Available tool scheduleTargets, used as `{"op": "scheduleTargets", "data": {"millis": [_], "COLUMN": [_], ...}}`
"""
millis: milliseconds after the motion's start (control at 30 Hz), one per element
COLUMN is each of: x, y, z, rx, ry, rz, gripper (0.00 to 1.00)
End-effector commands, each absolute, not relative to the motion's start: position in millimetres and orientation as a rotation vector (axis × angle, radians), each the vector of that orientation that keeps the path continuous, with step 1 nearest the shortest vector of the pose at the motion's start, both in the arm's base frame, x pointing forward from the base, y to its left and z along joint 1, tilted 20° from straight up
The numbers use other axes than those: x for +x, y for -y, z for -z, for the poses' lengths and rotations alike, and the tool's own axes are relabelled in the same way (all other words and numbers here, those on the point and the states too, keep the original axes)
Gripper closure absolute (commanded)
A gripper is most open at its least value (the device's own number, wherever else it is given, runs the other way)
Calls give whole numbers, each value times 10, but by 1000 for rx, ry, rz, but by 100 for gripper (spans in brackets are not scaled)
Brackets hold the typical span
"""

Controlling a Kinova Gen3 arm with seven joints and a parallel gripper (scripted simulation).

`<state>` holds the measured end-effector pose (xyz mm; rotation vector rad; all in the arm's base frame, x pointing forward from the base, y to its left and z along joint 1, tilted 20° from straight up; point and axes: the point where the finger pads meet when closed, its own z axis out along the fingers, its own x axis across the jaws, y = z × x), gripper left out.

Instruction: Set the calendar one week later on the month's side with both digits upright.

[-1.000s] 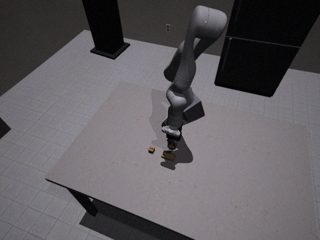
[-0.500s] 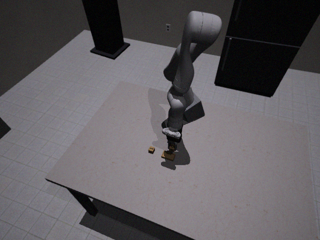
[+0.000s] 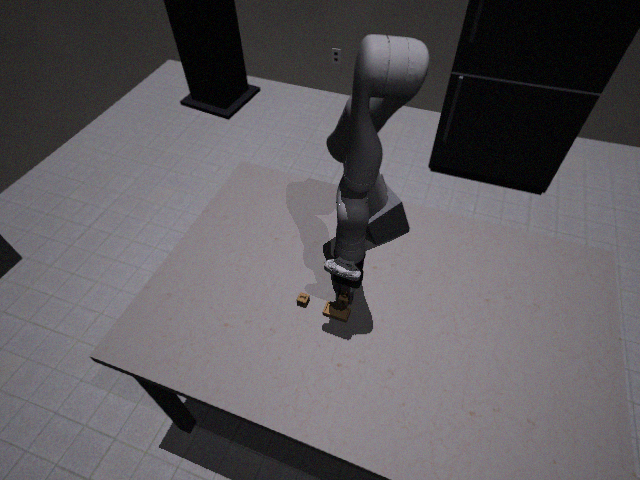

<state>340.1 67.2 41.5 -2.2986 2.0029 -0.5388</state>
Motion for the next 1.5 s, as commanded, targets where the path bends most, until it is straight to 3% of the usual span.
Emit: {"op": "scheduleTargets", "data": {"millis": [0,1467], "x": [3411,3504], "y": [-619,-562], "z": [-395,-113], "rx": [-2288,-2288], "ry": [-2021,-2021], "rz": [540,539], "gripper": [43,43]}}
